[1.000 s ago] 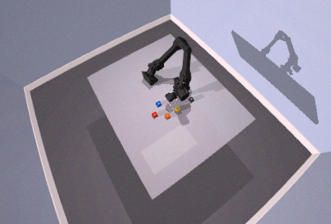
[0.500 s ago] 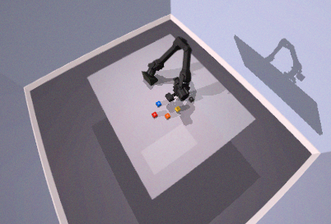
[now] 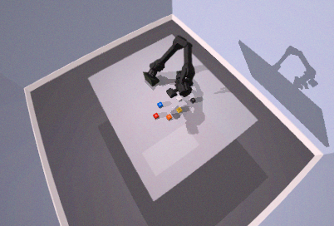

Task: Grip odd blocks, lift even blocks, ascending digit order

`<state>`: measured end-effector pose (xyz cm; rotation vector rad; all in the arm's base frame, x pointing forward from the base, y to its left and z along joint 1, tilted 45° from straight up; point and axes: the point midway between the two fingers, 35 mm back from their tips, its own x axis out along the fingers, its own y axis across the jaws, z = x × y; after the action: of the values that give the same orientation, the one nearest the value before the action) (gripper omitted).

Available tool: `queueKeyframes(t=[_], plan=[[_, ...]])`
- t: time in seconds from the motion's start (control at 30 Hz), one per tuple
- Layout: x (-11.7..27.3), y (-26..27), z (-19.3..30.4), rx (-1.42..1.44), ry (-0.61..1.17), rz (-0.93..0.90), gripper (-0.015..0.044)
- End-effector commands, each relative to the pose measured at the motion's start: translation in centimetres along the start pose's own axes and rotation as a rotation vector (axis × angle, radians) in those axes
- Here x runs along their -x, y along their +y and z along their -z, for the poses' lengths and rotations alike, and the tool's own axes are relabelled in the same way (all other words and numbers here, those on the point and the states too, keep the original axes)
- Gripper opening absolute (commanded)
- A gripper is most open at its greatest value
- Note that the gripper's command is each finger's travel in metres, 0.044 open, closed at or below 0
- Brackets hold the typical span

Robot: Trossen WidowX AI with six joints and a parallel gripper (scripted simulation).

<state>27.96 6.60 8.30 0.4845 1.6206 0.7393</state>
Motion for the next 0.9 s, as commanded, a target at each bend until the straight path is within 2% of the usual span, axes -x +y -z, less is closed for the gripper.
queueKeyframes(t=[0.0,0.07,0.43,0.73,0.87], plan=[[3.7,0.0,0.2,0.003,-0.004,0.004,0.0164],[3.7,0.0,0.2,0.003,-0.004,0.004,0.0120],[3.8,0.1,0.1,0.003,-0.004,0.004,0.0120],[4.0,6.4,-6.8,0.006,-0.008,0.004,0.0120],[3.8,7.7,-7.7,0.007,-0.008,0.001,0.0120]])
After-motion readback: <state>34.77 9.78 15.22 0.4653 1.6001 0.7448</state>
